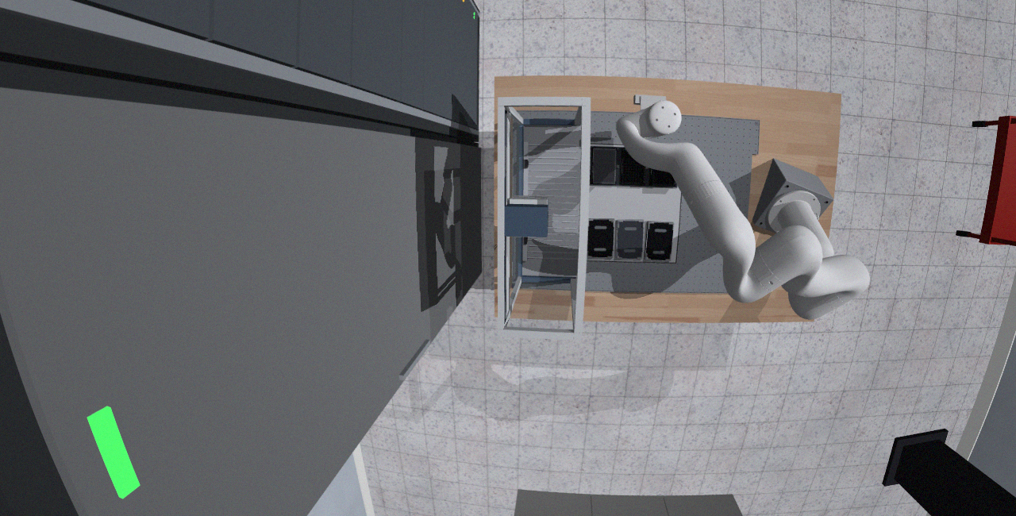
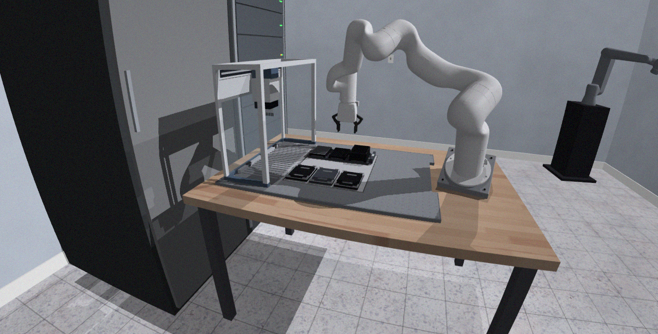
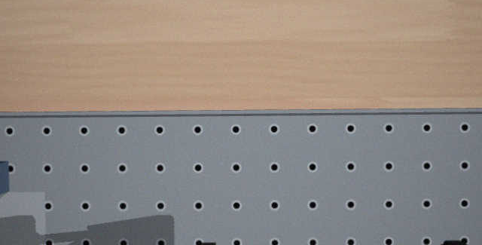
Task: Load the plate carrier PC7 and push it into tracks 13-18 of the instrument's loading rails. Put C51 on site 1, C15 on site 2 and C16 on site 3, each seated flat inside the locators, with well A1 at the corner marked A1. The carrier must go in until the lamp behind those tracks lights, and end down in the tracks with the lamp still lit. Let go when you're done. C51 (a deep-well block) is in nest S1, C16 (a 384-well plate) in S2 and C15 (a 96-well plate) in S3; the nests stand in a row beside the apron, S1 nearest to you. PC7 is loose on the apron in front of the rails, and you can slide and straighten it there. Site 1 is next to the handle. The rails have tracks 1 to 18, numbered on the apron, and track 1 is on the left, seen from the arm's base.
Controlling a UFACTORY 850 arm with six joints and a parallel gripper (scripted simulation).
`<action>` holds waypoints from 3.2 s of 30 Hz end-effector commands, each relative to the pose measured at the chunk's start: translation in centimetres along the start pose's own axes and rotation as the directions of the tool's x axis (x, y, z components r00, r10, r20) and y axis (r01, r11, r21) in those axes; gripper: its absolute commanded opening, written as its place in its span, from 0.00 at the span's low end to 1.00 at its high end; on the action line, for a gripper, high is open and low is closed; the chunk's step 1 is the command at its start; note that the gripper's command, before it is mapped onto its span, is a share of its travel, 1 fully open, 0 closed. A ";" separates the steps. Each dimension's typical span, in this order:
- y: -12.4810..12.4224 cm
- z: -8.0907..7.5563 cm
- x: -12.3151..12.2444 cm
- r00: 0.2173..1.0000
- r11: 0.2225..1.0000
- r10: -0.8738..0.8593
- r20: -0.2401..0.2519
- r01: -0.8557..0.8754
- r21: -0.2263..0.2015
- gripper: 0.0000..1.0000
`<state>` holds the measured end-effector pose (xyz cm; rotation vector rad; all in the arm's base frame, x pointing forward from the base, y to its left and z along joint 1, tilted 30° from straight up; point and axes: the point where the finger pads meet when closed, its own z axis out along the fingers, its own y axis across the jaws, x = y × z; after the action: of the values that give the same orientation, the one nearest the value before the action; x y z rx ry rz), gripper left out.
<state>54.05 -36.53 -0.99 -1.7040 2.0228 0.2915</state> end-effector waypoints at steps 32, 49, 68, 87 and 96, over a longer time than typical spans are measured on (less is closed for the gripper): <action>3.3 -2.4 -2.2 0.965 0.965 -0.264 -0.001 0.264 0.001 0.82; 9.6 -2.4 -6.2 0.720 0.720 -0.694 -0.002 0.694 0.000 0.82; 16.7 -2.3 -10.9 0.235 0.235 -0.972 -0.001 0.972 -0.001 0.82; 19.2 -2.3 -12.5 0.000 0.000 -1.000 -0.001 1.000 -0.001 0.82; 19.2 -2.2 -12.5 0.000 0.000 -1.000 -0.001 1.000 -0.001 0.82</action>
<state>36.29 -22.73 4.39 -2.6279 0.2251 -0.2519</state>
